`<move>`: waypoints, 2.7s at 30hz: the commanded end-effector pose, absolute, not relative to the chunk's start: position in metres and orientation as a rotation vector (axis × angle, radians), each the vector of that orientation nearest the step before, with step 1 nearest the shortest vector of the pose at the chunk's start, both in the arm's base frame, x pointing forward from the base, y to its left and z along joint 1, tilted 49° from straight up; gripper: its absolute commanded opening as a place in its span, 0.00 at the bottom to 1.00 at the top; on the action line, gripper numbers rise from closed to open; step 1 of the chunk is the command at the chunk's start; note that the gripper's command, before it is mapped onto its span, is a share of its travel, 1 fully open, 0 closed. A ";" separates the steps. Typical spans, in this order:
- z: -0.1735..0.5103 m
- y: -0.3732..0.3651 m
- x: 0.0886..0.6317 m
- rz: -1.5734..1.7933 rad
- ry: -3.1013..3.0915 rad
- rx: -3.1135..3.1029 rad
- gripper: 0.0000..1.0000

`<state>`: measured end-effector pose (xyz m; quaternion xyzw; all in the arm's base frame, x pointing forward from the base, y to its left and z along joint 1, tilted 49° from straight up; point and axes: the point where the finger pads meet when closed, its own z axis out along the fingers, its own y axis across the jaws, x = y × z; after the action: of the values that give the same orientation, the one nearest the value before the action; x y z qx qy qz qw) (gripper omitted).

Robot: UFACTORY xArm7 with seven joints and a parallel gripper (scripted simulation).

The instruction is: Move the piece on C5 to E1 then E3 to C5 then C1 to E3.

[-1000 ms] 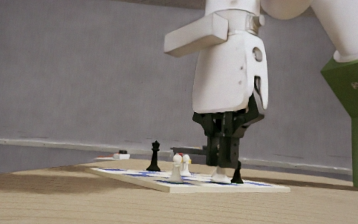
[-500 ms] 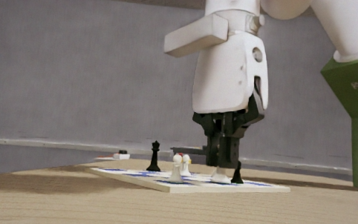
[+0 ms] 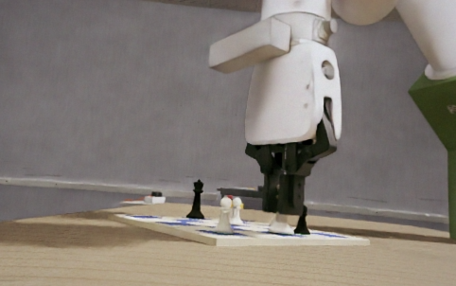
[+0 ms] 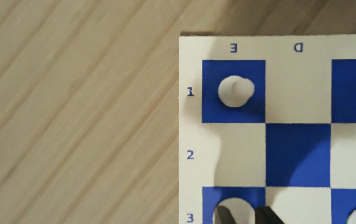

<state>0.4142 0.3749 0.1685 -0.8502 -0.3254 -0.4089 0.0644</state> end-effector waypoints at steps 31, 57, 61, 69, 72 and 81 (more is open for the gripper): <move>0.170 0.376 0.414 -1.237 -0.983 -2.564 0.43; 0.213 0.350 0.370 -1.237 -0.983 -2.564 0.43; 0.221 0.346 0.363 -1.237 -0.983 -2.564 0.43; 0.228 0.342 0.356 -1.237 -0.983 -2.564 0.43; 0.229 0.342 0.355 -1.237 -0.983 -2.564 0.43; 0.229 0.342 0.355 -1.237 -0.983 -2.564 1.00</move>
<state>0.3554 0.3410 0.2273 -0.8501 -0.3254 -0.4091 0.0645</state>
